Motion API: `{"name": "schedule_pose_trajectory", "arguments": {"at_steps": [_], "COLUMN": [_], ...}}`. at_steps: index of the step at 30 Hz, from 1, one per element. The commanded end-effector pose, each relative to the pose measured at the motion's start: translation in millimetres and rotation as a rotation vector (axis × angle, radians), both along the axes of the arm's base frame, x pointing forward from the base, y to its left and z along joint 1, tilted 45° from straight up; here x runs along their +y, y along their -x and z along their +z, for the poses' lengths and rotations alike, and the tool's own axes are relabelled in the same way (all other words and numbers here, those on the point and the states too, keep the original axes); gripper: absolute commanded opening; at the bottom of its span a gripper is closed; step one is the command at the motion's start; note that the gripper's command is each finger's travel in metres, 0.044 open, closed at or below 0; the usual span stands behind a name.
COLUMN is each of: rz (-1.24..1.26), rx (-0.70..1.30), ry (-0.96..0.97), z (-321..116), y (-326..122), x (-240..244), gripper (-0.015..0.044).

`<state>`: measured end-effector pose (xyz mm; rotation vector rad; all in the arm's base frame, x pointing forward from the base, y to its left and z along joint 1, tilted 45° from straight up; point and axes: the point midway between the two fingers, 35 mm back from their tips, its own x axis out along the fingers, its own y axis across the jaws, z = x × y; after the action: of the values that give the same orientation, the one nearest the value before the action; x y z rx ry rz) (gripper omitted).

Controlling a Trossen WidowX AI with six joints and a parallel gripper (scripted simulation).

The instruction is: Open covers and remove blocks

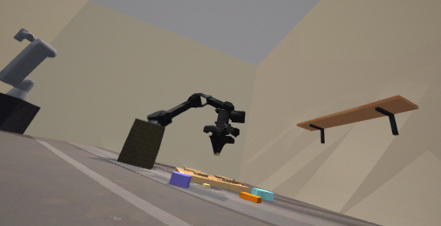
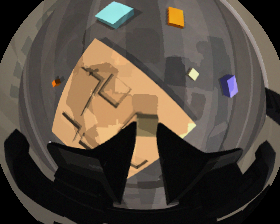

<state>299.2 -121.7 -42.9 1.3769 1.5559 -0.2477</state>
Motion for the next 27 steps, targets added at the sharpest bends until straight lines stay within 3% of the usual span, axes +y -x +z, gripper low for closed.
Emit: {"name": "schedule_pose_trajectory", "arguments": {"at_steps": [1, 27], "rz": [0.006, 0.019], "rx": [0.004, 0.002], "ry": [0.003, -0.027], "z": [-11, -73], "y": [10, 81], "x": [-9, -51], "gripper": [0.008, 0.008]}}
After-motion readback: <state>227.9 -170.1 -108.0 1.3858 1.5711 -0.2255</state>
